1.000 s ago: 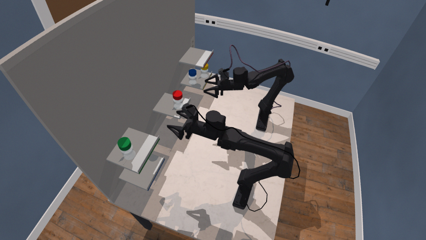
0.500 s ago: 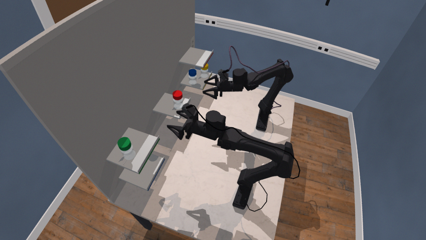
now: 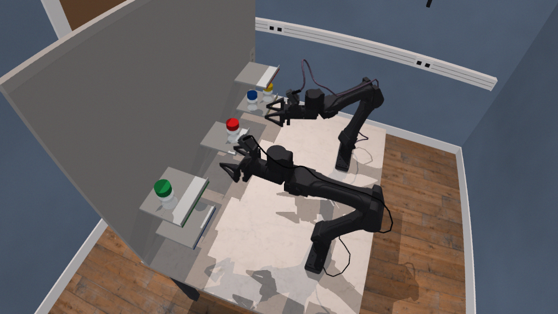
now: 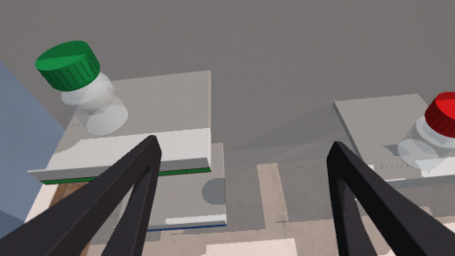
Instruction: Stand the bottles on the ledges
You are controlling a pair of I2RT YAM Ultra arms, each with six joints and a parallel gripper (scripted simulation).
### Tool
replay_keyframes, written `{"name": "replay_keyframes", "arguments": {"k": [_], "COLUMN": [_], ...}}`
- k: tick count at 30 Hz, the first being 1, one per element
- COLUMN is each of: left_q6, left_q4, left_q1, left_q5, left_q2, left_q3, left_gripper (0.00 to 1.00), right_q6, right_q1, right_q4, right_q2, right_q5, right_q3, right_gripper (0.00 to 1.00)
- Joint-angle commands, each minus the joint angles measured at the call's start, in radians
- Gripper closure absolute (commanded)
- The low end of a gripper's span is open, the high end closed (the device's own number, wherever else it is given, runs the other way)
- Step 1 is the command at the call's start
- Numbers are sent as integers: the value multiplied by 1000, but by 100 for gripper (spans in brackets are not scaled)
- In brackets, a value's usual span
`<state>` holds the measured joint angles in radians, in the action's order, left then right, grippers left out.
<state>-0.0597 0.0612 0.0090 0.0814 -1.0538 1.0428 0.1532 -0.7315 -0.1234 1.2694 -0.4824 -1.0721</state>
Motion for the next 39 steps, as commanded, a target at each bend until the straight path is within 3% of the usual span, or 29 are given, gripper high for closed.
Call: {"name": "replay_keyframes", "arguments": {"k": [1, 5, 7, 22, 24, 27, 34, 39], "left_q6": [-115, -210, -210, -570, -570, -650, -678, -670], "left_q4": [118, 224, 224, 646, 646, 743, 792, 785], "left_q1": [32, 67, 67, 222, 222, 250, 340, 363], "left_q5": [164, 307, 307, 906, 906, 1036, 1342, 1434], "left_q2": [-34, -77, -77, -259, -259, -300, -370, -410], "left_q3": [58, 110, 110, 341, 341, 391, 439, 437], "left_gripper": [11, 11, 11, 11, 11, 11, 11, 11], "right_q6": [-35, -55, -55, -127, -127, -140, -160, -155], "right_q1": [26, 45, 45, 99, 99, 106, 124, 122], "right_q4": [-105, -182, -182, -444, -444, -489, -563, -550], "right_q2": [47, 97, 97, 296, 296, 333, 422, 426], "right_q5": [20, 32, 32, 68, 68, 74, 84, 78], "right_q3": [38, 57, 57, 61, 61, 56, 32, 35], "right_gripper": [19, 19, 19, 19, 19, 19, 19, 19]}}
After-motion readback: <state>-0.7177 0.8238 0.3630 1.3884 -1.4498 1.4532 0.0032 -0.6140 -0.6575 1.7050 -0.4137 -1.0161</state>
